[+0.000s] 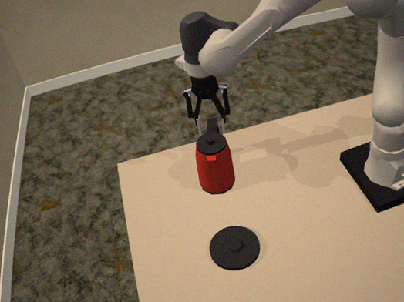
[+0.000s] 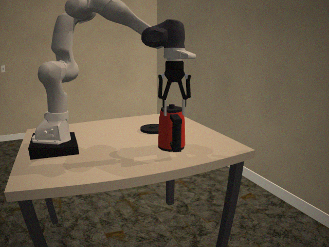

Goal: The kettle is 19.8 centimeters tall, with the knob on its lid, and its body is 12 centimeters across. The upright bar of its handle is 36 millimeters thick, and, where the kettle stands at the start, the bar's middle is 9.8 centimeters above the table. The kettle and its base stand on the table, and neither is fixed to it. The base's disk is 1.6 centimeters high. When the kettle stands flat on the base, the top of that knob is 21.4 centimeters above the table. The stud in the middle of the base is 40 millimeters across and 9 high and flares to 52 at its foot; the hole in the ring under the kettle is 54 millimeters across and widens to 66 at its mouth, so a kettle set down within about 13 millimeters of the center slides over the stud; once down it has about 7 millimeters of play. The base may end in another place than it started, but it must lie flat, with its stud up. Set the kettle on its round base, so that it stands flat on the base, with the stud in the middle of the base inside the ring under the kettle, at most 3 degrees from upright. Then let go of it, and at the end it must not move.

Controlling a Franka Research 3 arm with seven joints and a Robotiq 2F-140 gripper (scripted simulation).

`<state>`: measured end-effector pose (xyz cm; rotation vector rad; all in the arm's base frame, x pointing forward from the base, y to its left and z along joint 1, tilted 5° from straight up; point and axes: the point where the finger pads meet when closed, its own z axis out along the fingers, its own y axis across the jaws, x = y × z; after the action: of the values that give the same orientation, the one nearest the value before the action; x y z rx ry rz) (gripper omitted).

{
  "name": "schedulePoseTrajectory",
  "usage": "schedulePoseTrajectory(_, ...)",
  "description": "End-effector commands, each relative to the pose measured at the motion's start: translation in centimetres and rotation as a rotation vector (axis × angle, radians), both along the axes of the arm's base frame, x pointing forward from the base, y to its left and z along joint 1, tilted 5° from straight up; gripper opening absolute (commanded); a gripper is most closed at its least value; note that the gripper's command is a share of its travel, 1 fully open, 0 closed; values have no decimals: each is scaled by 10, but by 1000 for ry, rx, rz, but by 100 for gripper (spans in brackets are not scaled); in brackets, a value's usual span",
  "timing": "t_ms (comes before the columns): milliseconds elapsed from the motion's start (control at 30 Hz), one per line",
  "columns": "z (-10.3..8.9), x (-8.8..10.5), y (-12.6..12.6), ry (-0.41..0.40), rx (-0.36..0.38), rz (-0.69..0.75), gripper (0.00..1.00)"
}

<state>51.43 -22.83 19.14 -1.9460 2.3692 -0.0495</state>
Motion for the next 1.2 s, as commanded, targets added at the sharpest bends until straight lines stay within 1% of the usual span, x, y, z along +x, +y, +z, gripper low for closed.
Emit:
schedulePoseTrajectory(0,-8,2,0,-2,-5,-2,47)
schedulePoseTrajectory(67,-8,2,0,-2,-5,-2,47)
schedulePoseTrajectory(367,-29,4,1,-2,-5,-2,47)
schedulePoseTrajectory(567,-39,5,1,-2,-5,-2,47)
schedulePoseTrajectory(833,-43,5,1,-2,-5,-2,47)
schedulePoseTrajectory(1167,-43,5,1,-2,-5,-2,47)
